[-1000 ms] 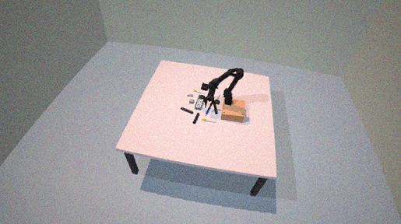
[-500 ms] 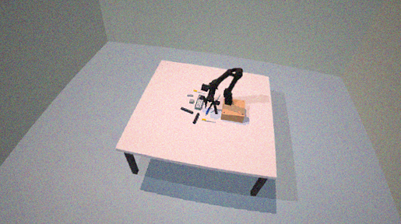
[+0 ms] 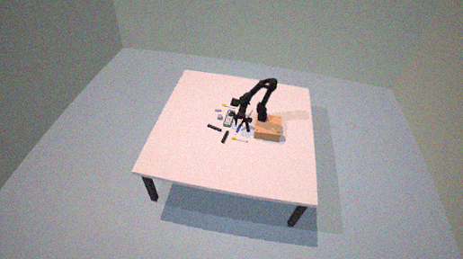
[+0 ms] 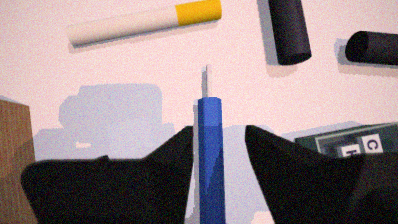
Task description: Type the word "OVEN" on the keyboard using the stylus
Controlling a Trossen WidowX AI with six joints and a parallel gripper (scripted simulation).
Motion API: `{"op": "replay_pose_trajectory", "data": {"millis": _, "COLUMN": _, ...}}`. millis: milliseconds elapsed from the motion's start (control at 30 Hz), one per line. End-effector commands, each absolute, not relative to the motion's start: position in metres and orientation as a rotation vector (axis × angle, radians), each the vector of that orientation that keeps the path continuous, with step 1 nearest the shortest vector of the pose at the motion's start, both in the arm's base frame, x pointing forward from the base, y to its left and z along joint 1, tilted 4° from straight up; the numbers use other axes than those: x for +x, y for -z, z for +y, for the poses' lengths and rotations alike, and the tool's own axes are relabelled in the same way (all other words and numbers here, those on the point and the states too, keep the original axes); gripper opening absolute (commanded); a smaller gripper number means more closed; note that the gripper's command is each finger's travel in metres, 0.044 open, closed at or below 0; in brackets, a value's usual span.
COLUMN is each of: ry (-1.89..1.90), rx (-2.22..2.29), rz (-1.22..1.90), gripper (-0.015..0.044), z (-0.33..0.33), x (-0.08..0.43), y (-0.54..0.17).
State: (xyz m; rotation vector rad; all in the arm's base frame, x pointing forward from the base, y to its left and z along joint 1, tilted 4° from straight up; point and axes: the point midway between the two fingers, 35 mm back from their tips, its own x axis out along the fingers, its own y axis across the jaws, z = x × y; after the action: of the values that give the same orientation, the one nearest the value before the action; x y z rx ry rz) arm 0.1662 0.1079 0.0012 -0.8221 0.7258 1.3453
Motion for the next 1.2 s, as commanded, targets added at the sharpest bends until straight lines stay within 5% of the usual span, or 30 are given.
{"op": "replay_pose_trajectory", "data": {"millis": 0, "ry": -1.351, "rx": -0.816, "rz": 0.734, "gripper": 0.015, "z": 0.108, "x": 0.164, "y": 0.003}}
{"op": "replay_pose_trajectory", "data": {"millis": 1167, "ry": -1.351, "rx": -0.816, "rz": 0.734, "gripper": 0.015, "z": 0.108, "x": 0.166, "y": 0.029}}
